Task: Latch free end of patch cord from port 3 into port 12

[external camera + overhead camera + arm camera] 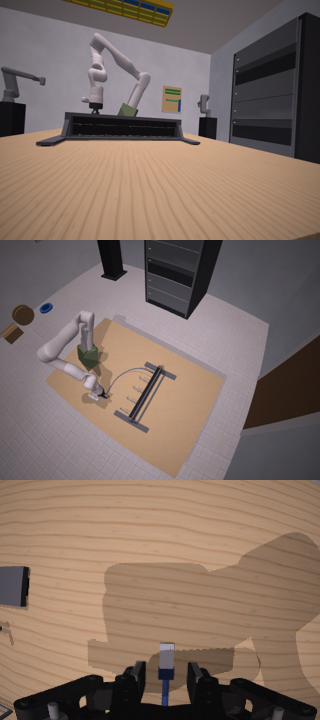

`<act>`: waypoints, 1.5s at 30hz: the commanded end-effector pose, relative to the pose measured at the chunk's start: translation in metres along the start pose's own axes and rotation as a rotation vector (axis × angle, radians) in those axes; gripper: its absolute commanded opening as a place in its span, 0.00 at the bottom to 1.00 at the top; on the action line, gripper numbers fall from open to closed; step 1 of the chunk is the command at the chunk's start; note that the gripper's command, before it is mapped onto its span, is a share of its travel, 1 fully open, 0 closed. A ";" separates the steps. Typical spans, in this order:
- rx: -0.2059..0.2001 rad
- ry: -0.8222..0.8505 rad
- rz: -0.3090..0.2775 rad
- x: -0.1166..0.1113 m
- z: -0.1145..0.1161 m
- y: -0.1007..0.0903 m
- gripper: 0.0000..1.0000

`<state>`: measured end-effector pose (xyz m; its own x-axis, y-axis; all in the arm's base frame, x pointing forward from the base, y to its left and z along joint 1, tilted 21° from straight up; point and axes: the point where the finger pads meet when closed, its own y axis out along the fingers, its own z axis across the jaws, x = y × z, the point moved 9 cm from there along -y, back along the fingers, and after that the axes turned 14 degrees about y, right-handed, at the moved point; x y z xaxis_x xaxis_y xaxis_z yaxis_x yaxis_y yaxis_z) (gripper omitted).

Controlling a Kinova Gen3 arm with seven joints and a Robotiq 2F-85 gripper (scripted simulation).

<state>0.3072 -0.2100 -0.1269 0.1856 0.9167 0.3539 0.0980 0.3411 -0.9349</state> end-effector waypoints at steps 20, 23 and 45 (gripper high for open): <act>-0.010 0.002 0.003 -0.001 -0.003 0.001 0.37; -0.010 0.002 0.003 -0.001 -0.003 0.001 0.37; -0.010 0.002 0.003 -0.001 -0.003 0.006 0.37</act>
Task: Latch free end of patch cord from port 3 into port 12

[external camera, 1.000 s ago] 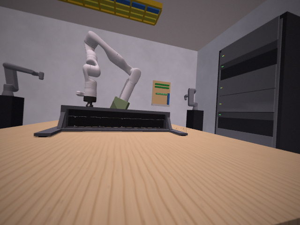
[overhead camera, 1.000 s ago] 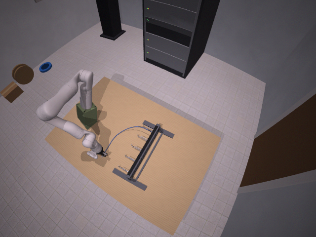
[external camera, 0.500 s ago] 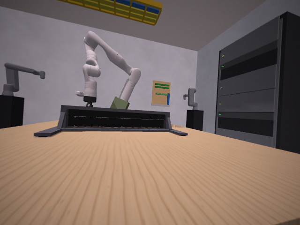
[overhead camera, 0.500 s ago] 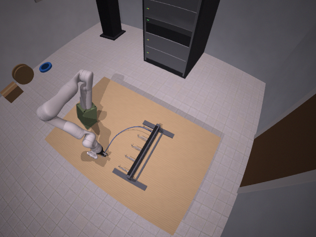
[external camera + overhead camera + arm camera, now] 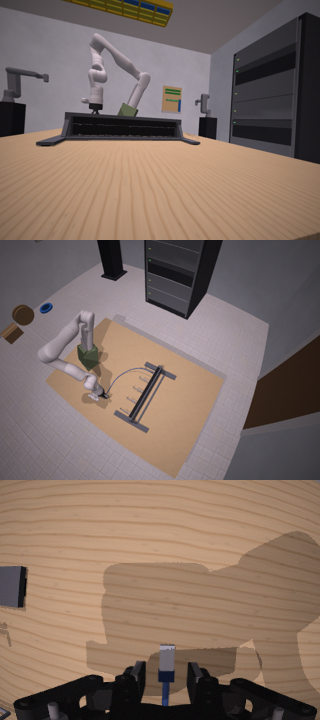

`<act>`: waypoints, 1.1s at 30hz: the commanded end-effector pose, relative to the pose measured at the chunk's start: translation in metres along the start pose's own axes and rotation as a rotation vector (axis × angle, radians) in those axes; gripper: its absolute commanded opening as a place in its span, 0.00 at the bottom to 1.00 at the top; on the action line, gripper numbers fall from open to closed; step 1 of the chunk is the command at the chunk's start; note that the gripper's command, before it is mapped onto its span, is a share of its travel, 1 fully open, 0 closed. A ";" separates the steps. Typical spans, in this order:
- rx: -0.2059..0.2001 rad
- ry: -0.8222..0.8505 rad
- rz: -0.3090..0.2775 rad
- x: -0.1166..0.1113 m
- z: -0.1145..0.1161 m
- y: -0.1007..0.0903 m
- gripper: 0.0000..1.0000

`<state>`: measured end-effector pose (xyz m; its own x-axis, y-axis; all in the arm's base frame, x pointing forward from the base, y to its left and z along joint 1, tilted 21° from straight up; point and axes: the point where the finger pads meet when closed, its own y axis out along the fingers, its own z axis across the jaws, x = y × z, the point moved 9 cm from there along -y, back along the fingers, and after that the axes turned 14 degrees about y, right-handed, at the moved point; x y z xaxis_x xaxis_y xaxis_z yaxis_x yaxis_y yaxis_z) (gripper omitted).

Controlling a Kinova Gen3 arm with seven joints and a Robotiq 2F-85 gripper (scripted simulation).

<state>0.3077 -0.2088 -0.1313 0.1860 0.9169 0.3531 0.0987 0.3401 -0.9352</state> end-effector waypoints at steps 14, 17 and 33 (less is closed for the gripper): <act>-0.009 0.001 0.002 -0.001 -0.003 0.006 0.37; -0.009 0.001 0.002 -0.001 -0.003 0.006 0.37; -0.009 0.001 0.002 -0.001 -0.003 0.008 0.37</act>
